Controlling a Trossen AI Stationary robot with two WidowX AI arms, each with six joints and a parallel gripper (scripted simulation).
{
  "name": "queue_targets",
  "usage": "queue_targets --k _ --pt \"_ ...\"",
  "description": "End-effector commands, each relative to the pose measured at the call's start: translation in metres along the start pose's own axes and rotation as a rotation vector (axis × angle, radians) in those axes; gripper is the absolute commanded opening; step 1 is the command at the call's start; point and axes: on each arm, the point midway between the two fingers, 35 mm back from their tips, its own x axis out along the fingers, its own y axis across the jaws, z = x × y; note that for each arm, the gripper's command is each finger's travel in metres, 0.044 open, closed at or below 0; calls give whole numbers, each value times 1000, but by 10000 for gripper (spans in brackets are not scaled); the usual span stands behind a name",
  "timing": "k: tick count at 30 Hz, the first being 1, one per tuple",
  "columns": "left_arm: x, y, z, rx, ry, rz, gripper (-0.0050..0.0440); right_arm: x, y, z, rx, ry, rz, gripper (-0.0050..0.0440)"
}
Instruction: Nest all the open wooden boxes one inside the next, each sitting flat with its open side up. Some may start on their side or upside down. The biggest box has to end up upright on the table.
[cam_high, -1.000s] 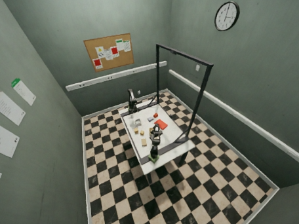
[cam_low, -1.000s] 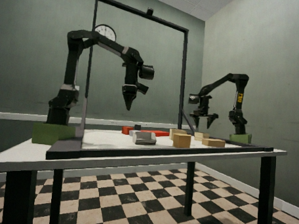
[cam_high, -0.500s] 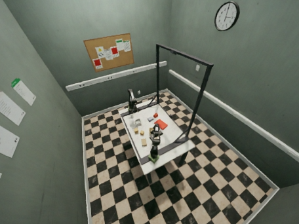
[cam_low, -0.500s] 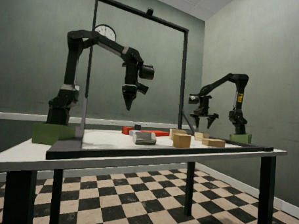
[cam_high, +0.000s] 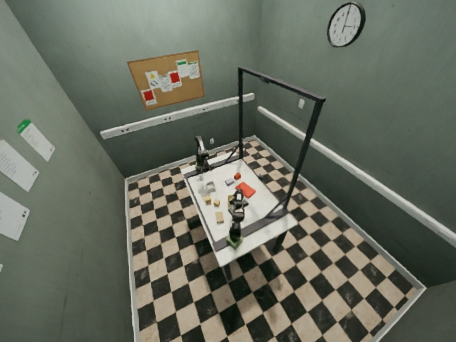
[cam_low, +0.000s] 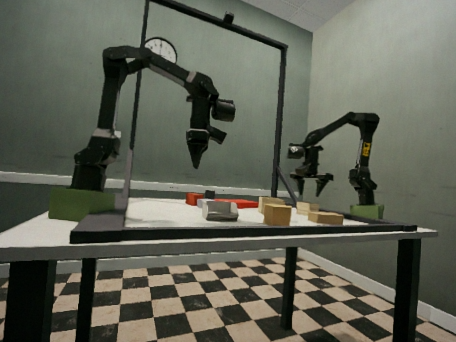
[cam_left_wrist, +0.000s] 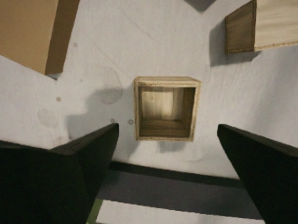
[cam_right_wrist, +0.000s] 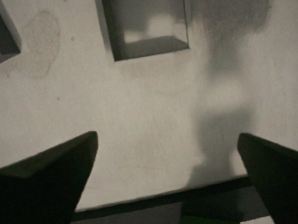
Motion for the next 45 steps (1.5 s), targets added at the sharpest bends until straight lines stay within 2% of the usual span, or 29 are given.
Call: queue_targets --k 1,17,32,34,36,45 --pt "-5 -3 2 2 -16 -14 400 -5 1 2 -3 -21 4 400" --pt "-5 -3 2 2 -16 -14 400 -5 1 2 -3 -21 4 400" --pt "-5 -3 4 21 -9 -12 40 -5 1 2 -3 -21 4 400" --pt "-5 -3 4 21 -9 -12 40 -5 1 2 -3 -21 4 400" --pt "-5 -3 4 21 -9 -12 0 -5 1 2 -3 -21 4 400" --pt "-2 -3 3 20 -2 -6 0 -5 1 2 -3 -21 4 400"
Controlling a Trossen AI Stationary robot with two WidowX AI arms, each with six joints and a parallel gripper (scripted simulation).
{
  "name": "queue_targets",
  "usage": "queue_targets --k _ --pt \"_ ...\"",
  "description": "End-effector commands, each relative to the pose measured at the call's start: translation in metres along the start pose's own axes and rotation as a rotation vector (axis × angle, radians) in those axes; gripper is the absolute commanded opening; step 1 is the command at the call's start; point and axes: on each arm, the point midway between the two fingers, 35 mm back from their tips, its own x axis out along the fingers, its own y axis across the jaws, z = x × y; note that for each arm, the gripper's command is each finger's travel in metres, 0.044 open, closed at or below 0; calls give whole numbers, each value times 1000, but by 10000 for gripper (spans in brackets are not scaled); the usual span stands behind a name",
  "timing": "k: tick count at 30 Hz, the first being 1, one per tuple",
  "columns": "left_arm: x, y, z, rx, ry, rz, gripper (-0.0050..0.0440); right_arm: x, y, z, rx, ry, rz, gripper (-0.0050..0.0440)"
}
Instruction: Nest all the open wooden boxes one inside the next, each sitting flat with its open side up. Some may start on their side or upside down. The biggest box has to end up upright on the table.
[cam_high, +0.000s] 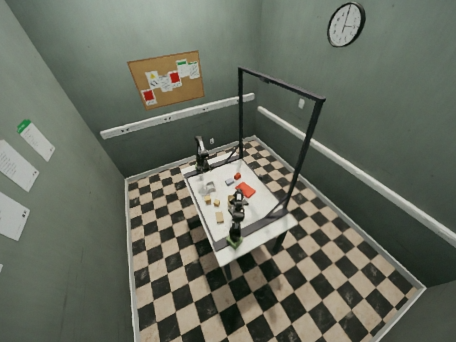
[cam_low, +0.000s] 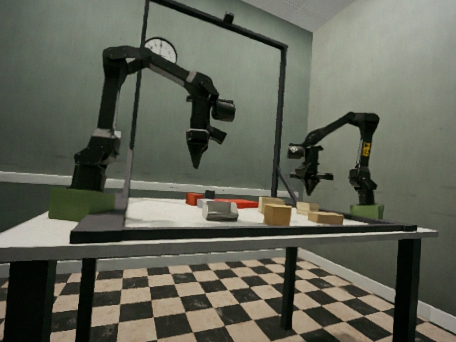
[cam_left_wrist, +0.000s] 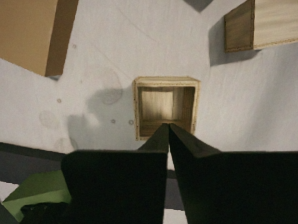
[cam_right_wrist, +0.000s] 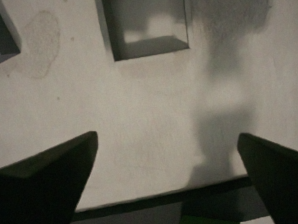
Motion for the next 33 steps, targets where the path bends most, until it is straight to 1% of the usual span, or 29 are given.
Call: queue_targets --k 1,4,6,9,20,21,23,25,33 --pt "3 -2 2 2 1 -3 0 -5 1 2 -3 -21 4 400" --pt "22 -2 1 1 4 -1 0 -5 1 2 -3 -21 4 400" --pt "22 -2 1 1 4 -1 0 -5 1 2 -3 -21 4 400" --pt "36 -1 1 1 4 -1 0 -5 1 2 -3 -21 4 400" --pt "46 -1 1 0 4 -1 -5 -5 1 2 -3 -21 4 400" --pt "46 -1 1 0 4 -1 24 -5 1 2 -3 -21 4 400" --pt "46 -1 1 0 4 -1 24 -5 1 2 -3 -21 4 400" --pt "42 -4 4 3 -9 -12 72 -5 1 2 -3 -21 4 400" --pt "42 -4 4 3 -9 -12 264 -5 1 2 -3 -21 4 400"
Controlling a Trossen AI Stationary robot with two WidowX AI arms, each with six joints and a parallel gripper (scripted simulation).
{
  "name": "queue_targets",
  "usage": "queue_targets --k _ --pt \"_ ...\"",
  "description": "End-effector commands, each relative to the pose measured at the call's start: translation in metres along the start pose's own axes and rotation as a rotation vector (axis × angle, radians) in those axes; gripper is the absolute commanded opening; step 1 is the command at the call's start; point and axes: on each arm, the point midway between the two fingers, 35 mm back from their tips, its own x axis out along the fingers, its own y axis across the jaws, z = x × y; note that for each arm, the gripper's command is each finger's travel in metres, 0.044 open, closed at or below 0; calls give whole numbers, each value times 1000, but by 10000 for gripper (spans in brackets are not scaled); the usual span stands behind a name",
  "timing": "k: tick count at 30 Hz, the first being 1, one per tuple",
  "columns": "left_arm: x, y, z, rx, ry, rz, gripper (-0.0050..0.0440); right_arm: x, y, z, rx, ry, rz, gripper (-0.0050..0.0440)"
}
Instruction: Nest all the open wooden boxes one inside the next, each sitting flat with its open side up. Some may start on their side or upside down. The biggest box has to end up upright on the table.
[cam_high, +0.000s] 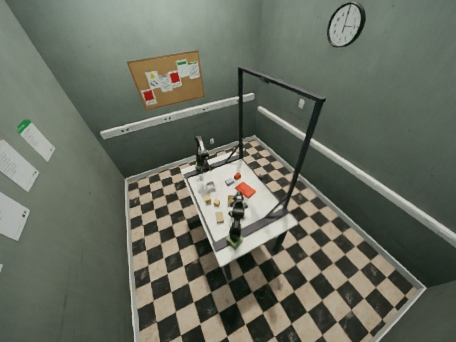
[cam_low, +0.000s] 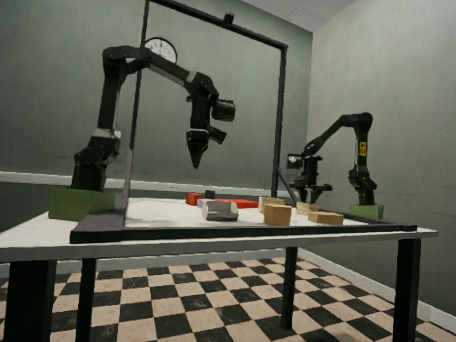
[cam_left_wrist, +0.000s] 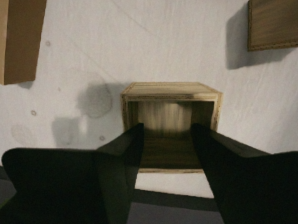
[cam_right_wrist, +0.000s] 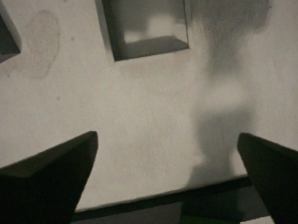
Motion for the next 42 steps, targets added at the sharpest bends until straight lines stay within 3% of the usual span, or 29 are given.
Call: queue_targets --k 1,14,28,42 --pt "-3 -3 2 1 -11 -12 279 -5 1 2 -3 -21 4 400" --pt "-4 -4 2 1 -11 -13 279 -5 1 2 -3 -21 4 400" --pt "-67 -5 4 4 -25 -25 279 -5 1 2 -3 -21 4 400" --pt "-68 -13 21 2 -17 -17 279 -5 1 2 -3 -21 4 400"
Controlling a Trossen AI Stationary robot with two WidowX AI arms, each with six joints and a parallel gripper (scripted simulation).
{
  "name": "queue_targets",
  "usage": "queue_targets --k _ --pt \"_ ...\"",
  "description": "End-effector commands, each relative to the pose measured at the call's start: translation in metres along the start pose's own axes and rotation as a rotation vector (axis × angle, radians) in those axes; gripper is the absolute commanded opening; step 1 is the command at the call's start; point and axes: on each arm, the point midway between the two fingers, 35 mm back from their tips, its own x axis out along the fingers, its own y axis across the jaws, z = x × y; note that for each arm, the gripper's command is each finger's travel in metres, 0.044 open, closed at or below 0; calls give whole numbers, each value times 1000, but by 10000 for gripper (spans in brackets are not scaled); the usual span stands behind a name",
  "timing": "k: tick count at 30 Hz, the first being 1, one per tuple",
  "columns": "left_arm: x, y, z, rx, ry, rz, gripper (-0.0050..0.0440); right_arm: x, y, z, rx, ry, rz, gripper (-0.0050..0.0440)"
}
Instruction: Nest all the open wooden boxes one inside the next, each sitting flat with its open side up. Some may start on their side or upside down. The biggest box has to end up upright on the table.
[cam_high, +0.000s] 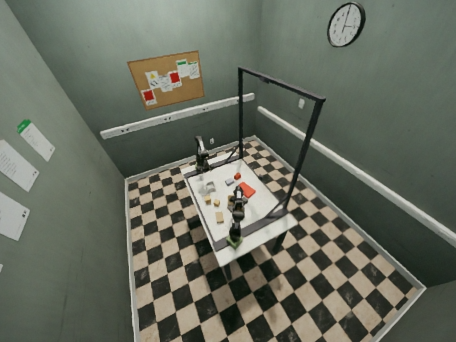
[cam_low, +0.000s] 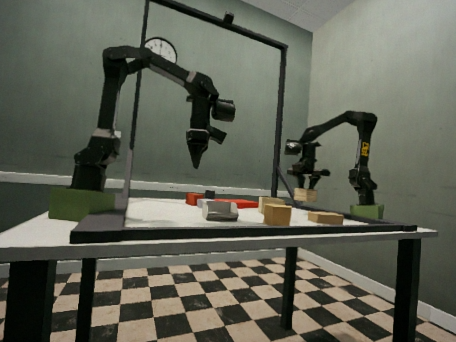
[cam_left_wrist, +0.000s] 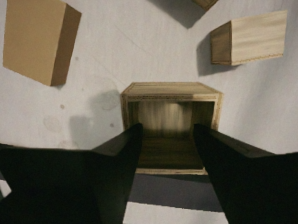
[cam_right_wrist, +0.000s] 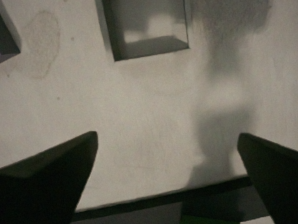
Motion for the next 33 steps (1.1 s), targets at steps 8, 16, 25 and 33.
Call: queue_targets --k 8,16,25,33 --pt "-20 -18 35 4 -10 -12 279 -5 1 2 -3 -21 4 400" --pt "-27 -26 55 4 -11 -11 279 -5 1 2 -3 -21 4 400" --pt "-37 -35 86 4 -11 -11 279 -5 1 2 -3 -21 4 400" --pt "-41 -39 106 4 -11 -10 279 -5 1 2 -3 -21 4 400"
